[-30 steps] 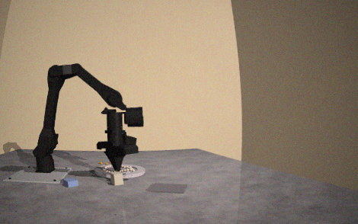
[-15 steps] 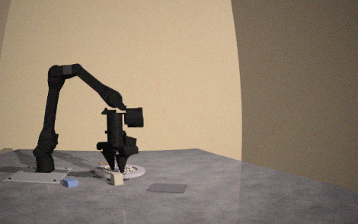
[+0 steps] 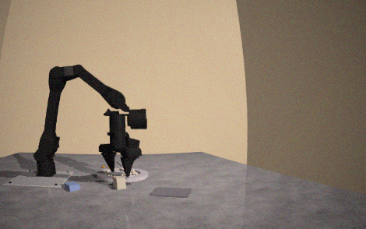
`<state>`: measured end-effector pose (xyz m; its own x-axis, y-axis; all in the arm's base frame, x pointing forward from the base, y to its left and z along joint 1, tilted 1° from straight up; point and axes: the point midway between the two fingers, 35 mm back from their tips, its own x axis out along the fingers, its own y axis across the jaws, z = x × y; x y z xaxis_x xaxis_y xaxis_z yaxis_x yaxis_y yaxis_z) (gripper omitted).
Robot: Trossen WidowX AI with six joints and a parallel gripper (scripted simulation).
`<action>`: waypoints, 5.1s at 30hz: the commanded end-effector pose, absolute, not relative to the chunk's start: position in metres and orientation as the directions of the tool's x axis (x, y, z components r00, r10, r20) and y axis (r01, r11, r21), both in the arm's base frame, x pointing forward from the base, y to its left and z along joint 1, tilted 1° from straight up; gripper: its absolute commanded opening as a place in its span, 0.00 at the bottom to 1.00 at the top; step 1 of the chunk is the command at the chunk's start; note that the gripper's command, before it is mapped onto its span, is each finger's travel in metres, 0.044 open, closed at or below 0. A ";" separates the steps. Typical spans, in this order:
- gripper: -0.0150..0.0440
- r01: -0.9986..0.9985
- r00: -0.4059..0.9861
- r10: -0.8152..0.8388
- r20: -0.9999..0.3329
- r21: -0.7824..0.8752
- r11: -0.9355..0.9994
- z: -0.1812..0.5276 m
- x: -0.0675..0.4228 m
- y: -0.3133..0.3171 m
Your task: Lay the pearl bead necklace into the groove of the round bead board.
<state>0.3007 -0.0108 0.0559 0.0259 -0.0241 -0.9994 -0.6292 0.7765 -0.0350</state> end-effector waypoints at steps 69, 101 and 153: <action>0.25 -0.692 0.030 -0.023 -0.999 -0.038 0.721 0.051 0.309 -0.003; 0.25 -0.694 0.026 -0.024 -0.999 -0.036 0.719 0.057 0.313 -0.010; 0.91 -0.702 0.026 -0.024 -0.999 -0.036 0.711 0.061 0.314 -0.009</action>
<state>0.3136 -0.0101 0.0573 0.0252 -0.0239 -0.9994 -0.6931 0.7200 -0.0347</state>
